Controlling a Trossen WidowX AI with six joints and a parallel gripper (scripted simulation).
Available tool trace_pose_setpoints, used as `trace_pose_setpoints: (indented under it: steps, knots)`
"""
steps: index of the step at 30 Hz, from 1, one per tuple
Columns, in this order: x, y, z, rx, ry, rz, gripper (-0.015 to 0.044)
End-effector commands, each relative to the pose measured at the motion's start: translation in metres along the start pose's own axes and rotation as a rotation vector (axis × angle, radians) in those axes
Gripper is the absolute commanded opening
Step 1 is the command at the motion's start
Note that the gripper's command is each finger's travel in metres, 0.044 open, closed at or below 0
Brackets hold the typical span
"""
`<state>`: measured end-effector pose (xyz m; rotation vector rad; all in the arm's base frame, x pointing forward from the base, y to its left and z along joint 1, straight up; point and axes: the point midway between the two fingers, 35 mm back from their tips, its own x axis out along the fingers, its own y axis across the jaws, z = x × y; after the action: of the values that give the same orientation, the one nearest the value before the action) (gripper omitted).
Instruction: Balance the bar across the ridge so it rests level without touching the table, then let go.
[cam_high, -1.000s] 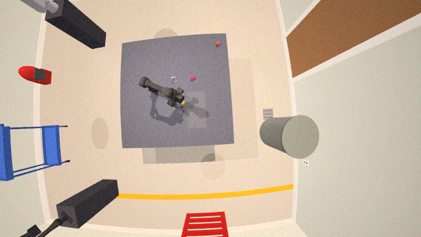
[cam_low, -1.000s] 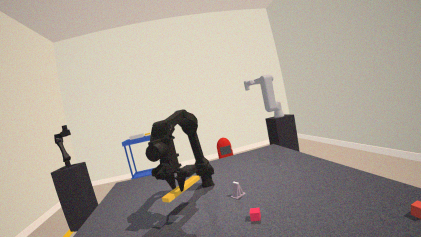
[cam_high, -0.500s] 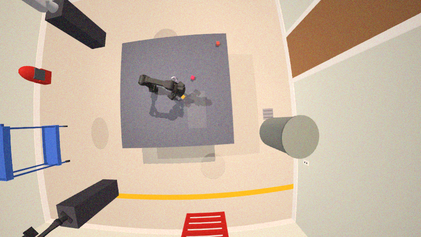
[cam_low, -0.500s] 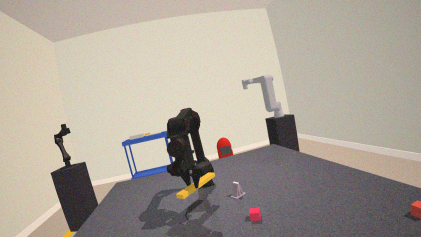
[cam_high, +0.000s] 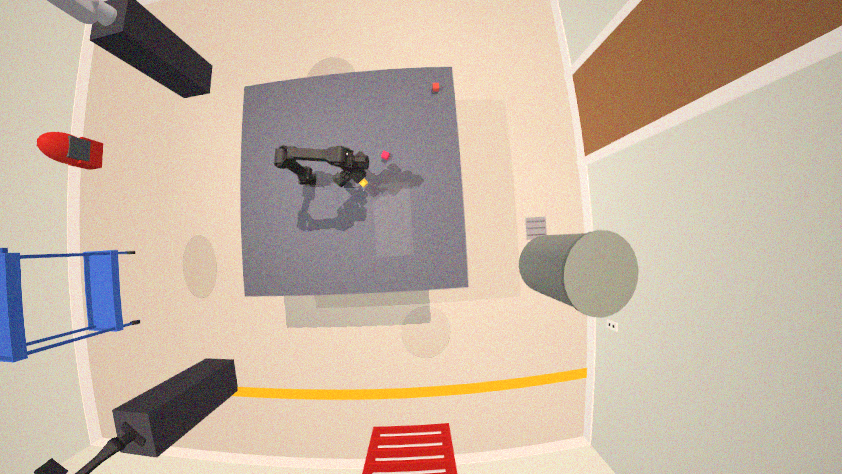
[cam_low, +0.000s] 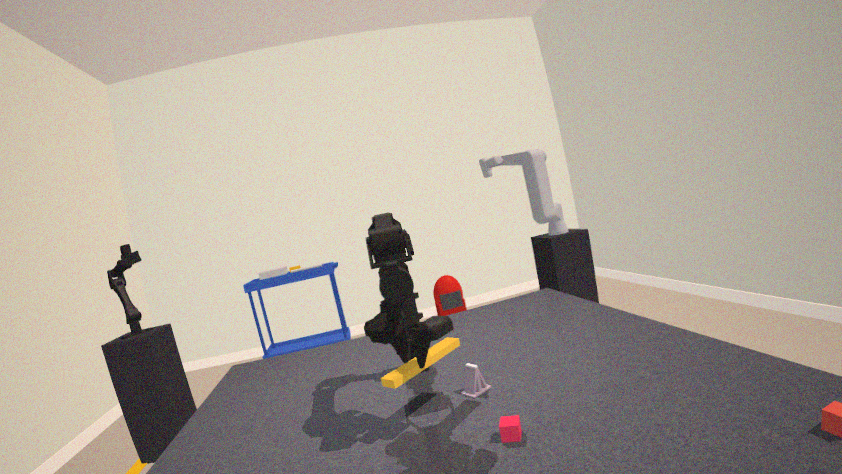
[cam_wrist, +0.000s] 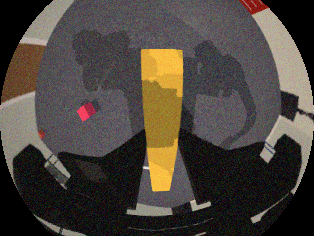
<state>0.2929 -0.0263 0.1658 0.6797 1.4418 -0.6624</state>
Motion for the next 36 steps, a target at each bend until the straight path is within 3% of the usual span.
trace_pose_setpoints:
  steps: [1, 27, 36]
  knots:
    - [-0.001, 0.008, -0.015, 0.032, -0.004, 0.003, 0.0]
    - [0.001, 0.029, -0.111, 0.212, 0.006, 0.004, 0.0]
    - [0.008, 0.029, -0.114, 0.217, 0.006, 0.004, 0.0]
